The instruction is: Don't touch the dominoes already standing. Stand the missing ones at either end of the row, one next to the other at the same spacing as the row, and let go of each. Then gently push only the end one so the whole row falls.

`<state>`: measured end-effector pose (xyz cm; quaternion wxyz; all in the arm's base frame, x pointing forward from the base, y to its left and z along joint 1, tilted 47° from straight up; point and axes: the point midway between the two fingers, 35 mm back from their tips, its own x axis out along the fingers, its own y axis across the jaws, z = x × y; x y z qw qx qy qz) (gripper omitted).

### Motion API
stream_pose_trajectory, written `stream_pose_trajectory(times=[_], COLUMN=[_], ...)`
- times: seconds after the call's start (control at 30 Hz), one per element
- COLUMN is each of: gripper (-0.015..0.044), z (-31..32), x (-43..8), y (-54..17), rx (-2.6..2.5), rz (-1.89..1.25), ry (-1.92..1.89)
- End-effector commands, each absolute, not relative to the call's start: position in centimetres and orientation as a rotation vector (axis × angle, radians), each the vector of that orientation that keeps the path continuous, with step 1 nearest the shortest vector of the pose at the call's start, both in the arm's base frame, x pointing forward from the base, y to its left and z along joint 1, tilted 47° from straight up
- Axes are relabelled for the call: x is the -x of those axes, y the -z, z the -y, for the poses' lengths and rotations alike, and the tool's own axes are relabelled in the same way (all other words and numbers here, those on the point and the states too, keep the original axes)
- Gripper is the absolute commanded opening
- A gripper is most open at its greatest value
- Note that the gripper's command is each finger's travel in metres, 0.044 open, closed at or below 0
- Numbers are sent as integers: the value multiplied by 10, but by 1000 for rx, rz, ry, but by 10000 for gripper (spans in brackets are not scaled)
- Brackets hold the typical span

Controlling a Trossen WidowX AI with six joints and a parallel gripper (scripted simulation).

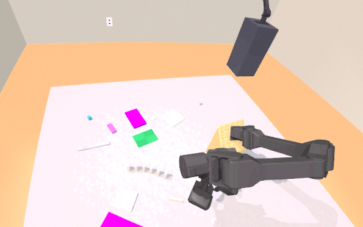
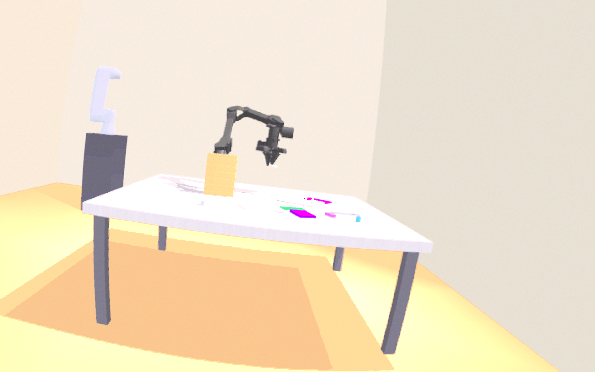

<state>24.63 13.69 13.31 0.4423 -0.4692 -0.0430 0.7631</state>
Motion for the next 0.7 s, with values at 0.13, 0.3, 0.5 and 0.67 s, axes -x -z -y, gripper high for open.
stream_pose_trajectory(times=[0.13,0.3,0.5,0.67], gripper=[107,107,107,107], z=[-147,-153,-159,-162], x=[-242,-238,-233,-231], y=[-150,-157,-164,-169], rx=[661,334,49,-145], rz=[-536,-883,-1147,-1308], ry=[-1695,-1502,-1297,-1137])
